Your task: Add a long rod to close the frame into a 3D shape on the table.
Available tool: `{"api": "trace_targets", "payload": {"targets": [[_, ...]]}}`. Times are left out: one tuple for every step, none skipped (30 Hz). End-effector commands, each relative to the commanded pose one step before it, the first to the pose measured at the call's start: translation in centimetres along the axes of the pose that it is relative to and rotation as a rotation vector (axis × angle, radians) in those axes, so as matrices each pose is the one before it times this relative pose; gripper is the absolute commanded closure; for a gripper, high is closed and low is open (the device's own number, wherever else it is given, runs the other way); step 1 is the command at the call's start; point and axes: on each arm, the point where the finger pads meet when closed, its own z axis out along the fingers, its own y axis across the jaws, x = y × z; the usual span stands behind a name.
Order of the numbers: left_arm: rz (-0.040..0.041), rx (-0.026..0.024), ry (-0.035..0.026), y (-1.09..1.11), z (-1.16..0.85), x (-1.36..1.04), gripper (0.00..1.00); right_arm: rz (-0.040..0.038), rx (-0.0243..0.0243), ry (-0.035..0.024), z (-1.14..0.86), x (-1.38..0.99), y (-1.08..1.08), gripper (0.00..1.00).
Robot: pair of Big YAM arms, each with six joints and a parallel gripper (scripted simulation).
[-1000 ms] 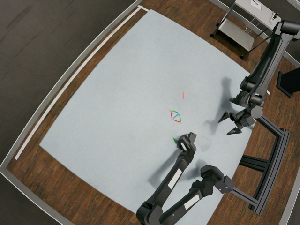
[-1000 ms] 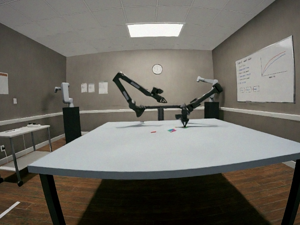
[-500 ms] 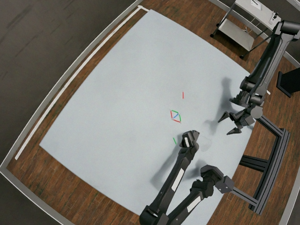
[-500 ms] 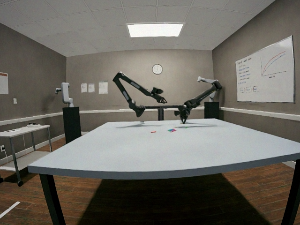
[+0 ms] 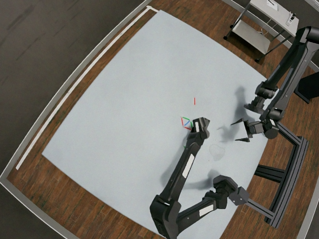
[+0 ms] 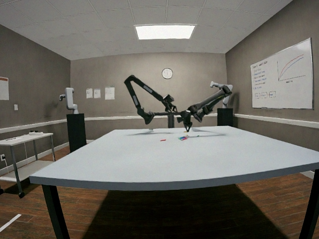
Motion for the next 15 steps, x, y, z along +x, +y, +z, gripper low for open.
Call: {"api": "trace_targets", "payload": {"targets": [[-0.00665,-0.00499,-0.00022,0.554,-0.772,-1.640,1.00,0.19394,0.08118,0.00435,-0.326,-2.483,1.086,0.00],[-0.00056,-0.00051,0.00118,0.294,-0.049,-0.587,1.00,0.02596,0.03579,-0.01278,-0.050,-0.105,-0.223,0.00],[-0.00076,-0.00063,0.00135,0.259,-0.026,-0.520,1.00,0.02177,0.03252,-0.01530,-0.065,-0.146,-0.198,0.00],[-0.00238,-0.00128,0.00274,0.307,0.031,-0.586,1.00,0.02267,0.03857,-0.02329,-0.106,-0.246,-0.225,0.00],[-0.00154,-0.00221,0.00367,0.254,0.059,-0.429,1.00,0.01613,0.03108,-0.02336,-0.110,-0.265,-0.169,0.00],[-0.00057,-0.00082,0.00224,0.160,0.059,-0.302,1.00,0.01064,0.02328,-0.02063,-0.099,-0.245,-0.116,0.00],[0.00018,-0.00066,0.00171,0.111,0.049,-0.207,1.00,0.00740,0.01841,-0.01853,-0.091,-0.226,-0.084,0.00],[0.00081,-0.00059,0.00125,0.078,0.036,-0.139,1.00,0.00537,0.01537,-0.01720,-0.085,-0.215,-0.063,0.00],[0.01316,-0.00077,0.00120,0.075,0.034,-0.126,1.00,0.00584,0.01994,-0.02501,-0.128,-0.319,-0.070,0.00],[0.00159,0.00025,-0.00013,0.015,0.010,-0.046,1.00,0.00254,0.01319,-0.01856,-0.095,-0.243,-0.037,0.00],[-0.04068,-0.00201,-0.00459,0.486,-0.200,0.201,1.00,0.00042,0.00873,-0.01337,-0.068,-0.179,-0.019,0.00],[-0.02707,0.00069,0.00048,0.008,0.036,0.020,1.00,-0.00055,0.00428,-0.00694,-0.035,-0.094,-0.008,0.00],[-0.04033,0.00012,0.00014,0.004,0.010,0.005,1.00,-0.00161,0.00511,-0.00864,-0.043,-0.119,-0.008,0.00],[-0.03805,0.00019,0.00019,0.005,0.014,0.007,1.00,-0.00186,0.00836,-0.00587,0.097,-0.117,-0.073,0.00],[0.00000,0.00000,0.00000,0.000,0.000,0.000,1.00,0.00000,0.00000,0.00000,0.000,0.000,0.000,0.00]]}}
